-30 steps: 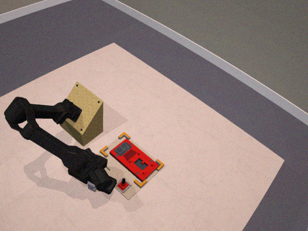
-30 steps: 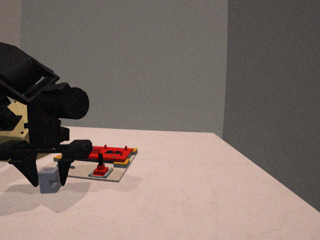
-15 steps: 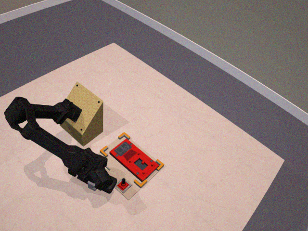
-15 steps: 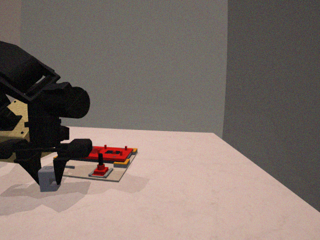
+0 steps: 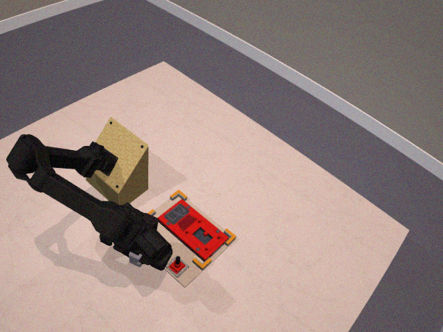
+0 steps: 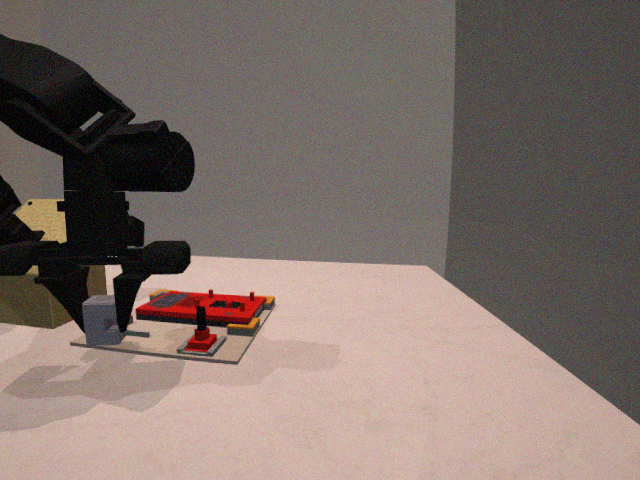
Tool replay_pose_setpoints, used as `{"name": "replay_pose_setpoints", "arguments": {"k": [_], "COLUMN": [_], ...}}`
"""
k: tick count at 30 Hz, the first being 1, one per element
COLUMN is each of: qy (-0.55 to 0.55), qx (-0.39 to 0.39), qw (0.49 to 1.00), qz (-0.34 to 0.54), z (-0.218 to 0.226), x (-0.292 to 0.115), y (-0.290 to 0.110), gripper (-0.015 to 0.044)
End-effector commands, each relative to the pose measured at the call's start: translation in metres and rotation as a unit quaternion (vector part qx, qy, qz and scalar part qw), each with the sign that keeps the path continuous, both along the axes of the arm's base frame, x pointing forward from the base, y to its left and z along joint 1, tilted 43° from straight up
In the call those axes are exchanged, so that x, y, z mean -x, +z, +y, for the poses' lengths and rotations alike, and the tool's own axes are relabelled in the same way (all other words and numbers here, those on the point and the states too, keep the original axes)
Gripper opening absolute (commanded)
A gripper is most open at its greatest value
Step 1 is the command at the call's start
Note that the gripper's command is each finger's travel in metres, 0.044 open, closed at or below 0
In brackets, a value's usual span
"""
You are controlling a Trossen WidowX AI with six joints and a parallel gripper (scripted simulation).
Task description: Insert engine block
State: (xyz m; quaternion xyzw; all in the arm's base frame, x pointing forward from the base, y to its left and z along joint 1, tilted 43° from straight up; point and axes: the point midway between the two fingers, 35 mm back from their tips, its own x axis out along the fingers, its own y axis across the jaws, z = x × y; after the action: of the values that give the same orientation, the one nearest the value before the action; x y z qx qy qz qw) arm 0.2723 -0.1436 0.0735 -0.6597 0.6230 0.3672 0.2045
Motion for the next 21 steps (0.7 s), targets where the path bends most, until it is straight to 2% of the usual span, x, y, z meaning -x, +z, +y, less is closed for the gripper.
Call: {"name": "replay_pose_setpoints", "arguments": {"k": [1, 21], "qy": [-0.001, -0.001], "qx": [0.001, 0.005], "qw": [1.0, 1.0], "qz": [-0.008, -0.007], "z": [0.01, 0.055], "x": [-0.002, 0.004], "y": [0.012, 0.057], "gripper": [0.0, 0.0]}}
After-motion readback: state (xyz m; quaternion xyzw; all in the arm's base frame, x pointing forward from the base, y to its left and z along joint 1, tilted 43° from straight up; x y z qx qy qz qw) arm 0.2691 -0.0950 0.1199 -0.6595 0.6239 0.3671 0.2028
